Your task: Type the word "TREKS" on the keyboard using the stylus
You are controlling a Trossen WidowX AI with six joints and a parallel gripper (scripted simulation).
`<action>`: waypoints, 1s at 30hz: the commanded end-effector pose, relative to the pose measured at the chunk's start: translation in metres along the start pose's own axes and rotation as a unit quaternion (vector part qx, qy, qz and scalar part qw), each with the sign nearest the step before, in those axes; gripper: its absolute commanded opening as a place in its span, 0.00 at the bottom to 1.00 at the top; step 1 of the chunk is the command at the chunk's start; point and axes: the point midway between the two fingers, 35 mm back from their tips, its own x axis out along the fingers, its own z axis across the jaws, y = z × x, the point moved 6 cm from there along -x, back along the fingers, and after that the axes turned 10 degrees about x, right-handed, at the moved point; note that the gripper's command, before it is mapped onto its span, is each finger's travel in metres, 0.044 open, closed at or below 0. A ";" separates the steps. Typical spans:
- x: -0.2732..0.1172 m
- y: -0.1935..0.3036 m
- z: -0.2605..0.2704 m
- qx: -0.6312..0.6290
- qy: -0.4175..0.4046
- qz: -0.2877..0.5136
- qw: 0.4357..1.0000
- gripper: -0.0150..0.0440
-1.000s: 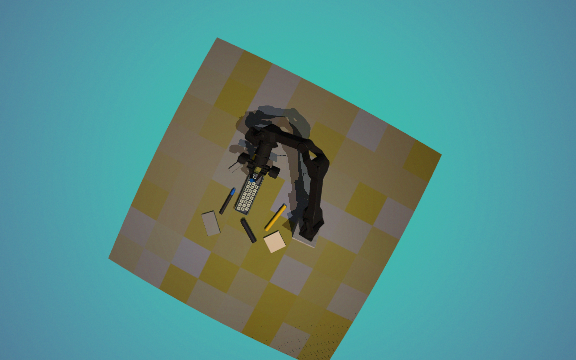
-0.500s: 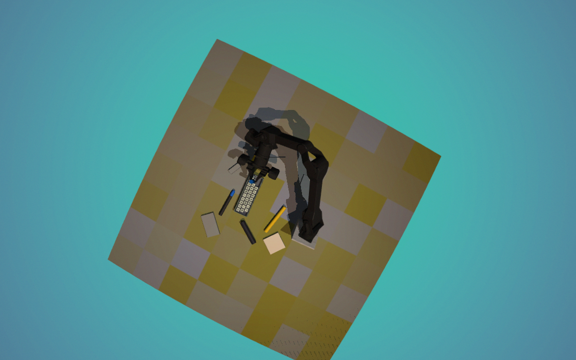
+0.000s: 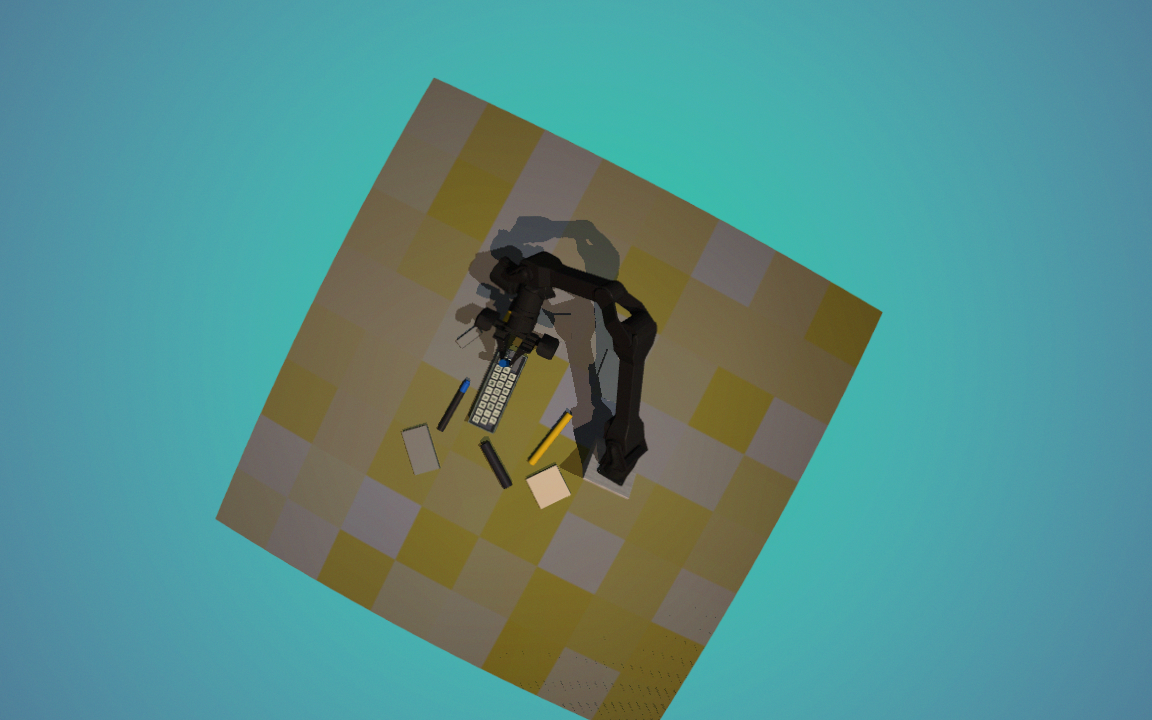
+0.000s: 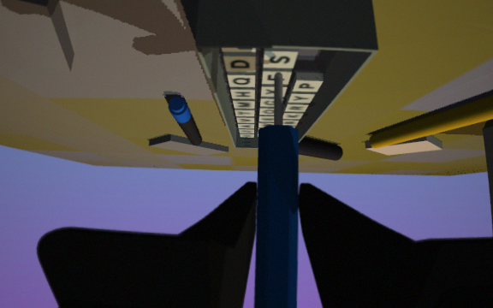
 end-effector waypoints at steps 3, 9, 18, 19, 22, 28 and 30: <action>0.001 -0.002 0.000 -0.001 0.000 -0.002 1.000 0.39; 0.001 -0.004 0.000 -0.001 0.000 -0.002 1.000 0.39; 0.003 -0.007 0.001 -0.001 0.000 -0.002 1.000 0.39; 0.003 -0.007 0.001 -0.001 0.000 -0.002 1.000 0.39; 0.004 -0.008 0.001 -0.001 0.000 -0.002 1.000 0.39; 0.005 -0.010 0.002 -0.001 0.000 -0.002 1.000 0.39; 0.006 -0.011 0.002 -0.001 0.000 -0.002 1.000 0.39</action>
